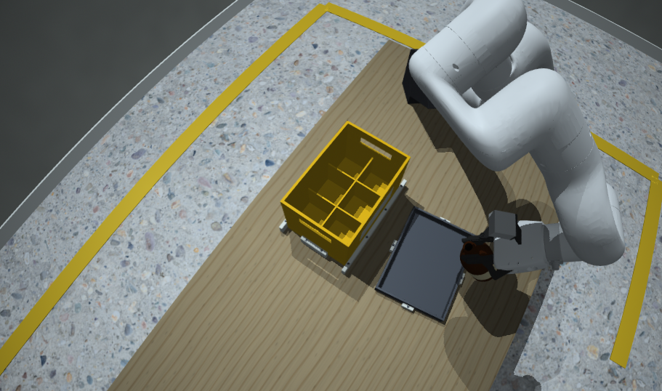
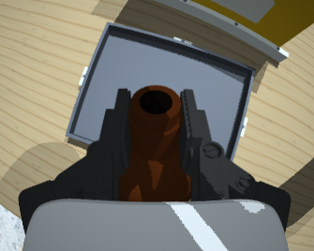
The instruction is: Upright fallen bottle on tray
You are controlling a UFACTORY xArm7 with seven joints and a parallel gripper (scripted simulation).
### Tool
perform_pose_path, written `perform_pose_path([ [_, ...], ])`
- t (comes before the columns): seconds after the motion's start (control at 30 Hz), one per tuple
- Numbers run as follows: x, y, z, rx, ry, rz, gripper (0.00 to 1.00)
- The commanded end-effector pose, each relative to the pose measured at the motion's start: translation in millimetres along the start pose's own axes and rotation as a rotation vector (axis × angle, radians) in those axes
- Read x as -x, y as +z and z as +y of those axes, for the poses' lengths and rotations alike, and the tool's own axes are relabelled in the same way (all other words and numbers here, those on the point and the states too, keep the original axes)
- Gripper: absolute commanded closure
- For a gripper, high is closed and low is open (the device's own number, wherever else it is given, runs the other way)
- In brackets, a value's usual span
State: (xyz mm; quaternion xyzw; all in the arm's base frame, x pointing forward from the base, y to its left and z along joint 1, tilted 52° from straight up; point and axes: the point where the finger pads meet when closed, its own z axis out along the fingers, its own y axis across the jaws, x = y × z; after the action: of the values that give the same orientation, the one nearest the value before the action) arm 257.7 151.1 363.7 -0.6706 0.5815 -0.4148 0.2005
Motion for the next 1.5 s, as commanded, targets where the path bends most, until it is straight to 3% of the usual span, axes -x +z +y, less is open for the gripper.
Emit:
perform_pose_path([
  [0.0, 0.0, -1.0, -0.7, -0.002, 0.002, 0.017, 1.0],
  [0.97, 0.1, -1.1, -0.7, -0.002, 0.002, 0.031, 1.0],
  [1.47, 0.0, -1.4, -0.9, 0.0, 0.003, 0.115, 1.0],
])
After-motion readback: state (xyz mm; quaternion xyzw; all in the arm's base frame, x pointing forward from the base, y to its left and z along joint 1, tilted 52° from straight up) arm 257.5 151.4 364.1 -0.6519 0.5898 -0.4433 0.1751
